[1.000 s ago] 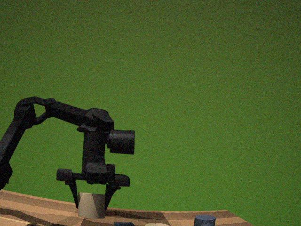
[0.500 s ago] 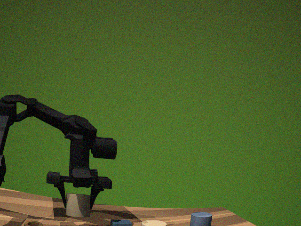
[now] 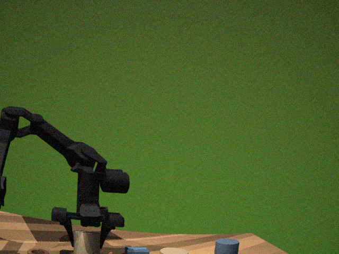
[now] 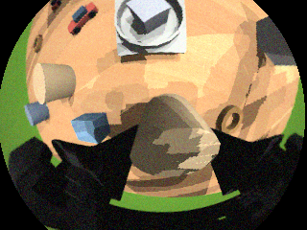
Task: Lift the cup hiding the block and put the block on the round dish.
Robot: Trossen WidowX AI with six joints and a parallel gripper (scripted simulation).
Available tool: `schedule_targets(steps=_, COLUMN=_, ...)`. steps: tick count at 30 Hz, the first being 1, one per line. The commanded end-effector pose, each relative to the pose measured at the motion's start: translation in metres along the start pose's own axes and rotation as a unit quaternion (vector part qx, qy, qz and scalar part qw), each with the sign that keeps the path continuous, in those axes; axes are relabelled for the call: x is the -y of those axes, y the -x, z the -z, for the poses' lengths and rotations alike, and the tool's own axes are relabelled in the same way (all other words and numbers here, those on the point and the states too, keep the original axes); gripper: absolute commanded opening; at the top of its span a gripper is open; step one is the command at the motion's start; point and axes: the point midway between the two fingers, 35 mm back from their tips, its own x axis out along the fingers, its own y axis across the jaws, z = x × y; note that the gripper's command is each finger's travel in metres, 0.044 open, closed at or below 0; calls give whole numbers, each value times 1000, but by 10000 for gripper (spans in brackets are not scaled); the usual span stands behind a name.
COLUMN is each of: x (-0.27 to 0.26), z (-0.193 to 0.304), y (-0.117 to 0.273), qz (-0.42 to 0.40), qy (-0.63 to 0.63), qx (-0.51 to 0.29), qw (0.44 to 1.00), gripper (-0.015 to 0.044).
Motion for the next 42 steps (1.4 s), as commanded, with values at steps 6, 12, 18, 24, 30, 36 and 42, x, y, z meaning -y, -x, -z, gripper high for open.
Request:
schedule_targets(steps=6, x=0, z=-2, y=-9, qz=-1, qy=-3, qx=2, qw=1000, gripper=0)
schedule_targets(steps=12, x=0, z=-2, y=-19, qz=-1, qy=-3, qx=2, qw=1000, gripper=0)
schedule_targets(steps=18, x=-1, z=0, y=-18, qz=-3, qy=0, qx=-1, qw=1000, gripper=79)
schedule_targets(steps=24, x=-1, z=0, y=-18, qz=-3, qy=0, qx=-1, qw=1000, gripper=236)
schedule_targets(steps=30, x=-1, z=0, y=-18, qz=-3, qy=0, qx=-1, qw=1000, gripper=394)
schedule_targets(steps=36, x=0, z=-2, y=33, qz=0, qy=-3, qx=3, qw=1000, gripper=440)
schedule_targets(steps=42, x=-4, z=-6, y=39, qz=-8, qy=3, qx=9, qw=1000, gripper=387)
